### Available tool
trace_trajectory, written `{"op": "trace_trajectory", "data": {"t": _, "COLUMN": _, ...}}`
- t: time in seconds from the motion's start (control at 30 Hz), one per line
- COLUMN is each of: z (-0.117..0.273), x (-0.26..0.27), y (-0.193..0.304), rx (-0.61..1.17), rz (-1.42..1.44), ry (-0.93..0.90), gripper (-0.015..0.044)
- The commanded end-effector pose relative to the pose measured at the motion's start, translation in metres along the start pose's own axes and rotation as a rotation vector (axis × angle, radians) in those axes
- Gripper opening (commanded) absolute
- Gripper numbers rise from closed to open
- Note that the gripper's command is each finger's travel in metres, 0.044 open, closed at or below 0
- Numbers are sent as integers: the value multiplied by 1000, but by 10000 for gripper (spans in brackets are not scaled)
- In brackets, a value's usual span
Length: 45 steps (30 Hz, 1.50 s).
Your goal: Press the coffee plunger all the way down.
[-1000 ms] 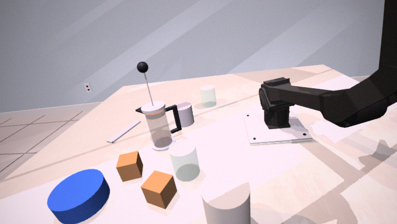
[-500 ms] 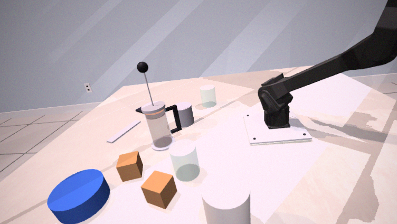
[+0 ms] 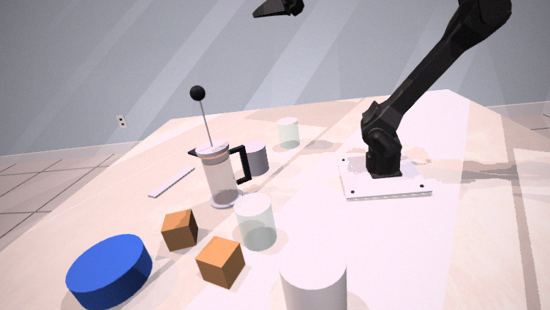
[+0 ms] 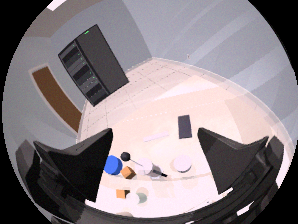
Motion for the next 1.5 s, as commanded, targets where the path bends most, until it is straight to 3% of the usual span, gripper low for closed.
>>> {"op": "trace_trajectory", "data": {"t": 0.0, "z": -33, "x": 31, "y": 26, "rx": 135, "rz": 319, "ry": -171, "gripper": 440}}
{"op": "trace_trajectory", "data": {"t": 0.13, "z": -56, "x": 59, "y": 54, "rx": 214, "rz": 592, "ry": -330, "gripper": 440}}
{"op": "trace_trajectory", "data": {"t": 0.5, "z": -81, "x": 36, "y": 101, "rx": 215, "rz": 602, "ry": -330, "gripper": 440}}
{"op": "trace_trajectory", "data": {"t": 1.47, "z": -118, "x": 44, "y": 114, "rx": 211, "rz": 599, "ry": -326, "gripper": 440}}
Point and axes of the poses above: the point midway between the two fingers, 35 mm back from their tips, its own z axis back along the fingers, its own x axis across the jaws, y = z × x, the point moved 8 cm from there along z, back along the fingers, and after that the axes turned 1 degree about -z, right-handed, at the moved point
